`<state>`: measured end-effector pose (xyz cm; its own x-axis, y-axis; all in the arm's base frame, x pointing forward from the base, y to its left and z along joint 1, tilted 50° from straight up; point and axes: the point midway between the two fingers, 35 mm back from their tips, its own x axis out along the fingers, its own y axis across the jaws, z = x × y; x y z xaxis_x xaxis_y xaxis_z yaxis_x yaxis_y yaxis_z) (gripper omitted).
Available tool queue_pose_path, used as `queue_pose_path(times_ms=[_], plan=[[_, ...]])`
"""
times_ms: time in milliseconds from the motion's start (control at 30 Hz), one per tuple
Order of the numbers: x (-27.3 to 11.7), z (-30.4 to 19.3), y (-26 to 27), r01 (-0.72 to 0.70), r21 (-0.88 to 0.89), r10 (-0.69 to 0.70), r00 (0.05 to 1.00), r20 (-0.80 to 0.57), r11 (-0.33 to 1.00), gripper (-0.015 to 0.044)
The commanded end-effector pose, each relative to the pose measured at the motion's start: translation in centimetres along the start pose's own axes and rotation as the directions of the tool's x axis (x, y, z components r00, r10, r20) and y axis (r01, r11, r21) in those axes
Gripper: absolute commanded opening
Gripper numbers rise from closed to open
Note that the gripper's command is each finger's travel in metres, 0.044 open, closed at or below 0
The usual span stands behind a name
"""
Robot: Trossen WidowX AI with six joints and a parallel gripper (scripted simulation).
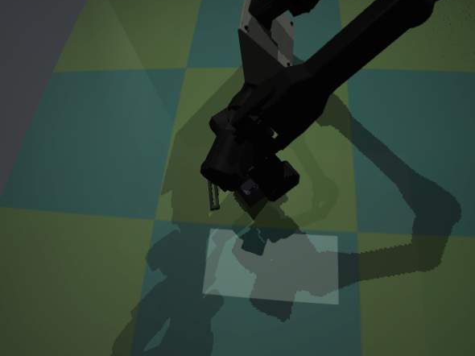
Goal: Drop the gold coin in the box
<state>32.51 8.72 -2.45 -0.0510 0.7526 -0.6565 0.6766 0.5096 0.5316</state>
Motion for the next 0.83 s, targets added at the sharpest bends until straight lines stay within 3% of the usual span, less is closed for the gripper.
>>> queue_pose_path(times_ms=[0, 267, 367, 800], plan=[[0.0, 0.0, 0.0, 0.0, -0.002, 0.0, 1.0, 0.0, 1.0, 0.0161], [-2.1, 0.0, 0.0, 0.001, 0.001, -0.001, 1.0, 0.0, 1.0, 0.0371], [-5.3, -0.2, -0.2, -0.001, 0.007, 0.001, 1.0, -0.006, 1.0, 0.044], [-5.6, -0.2, -0.2, -0.001, 0.008, 0.001, 1.0, -0.007, 1.0, 0.044]])
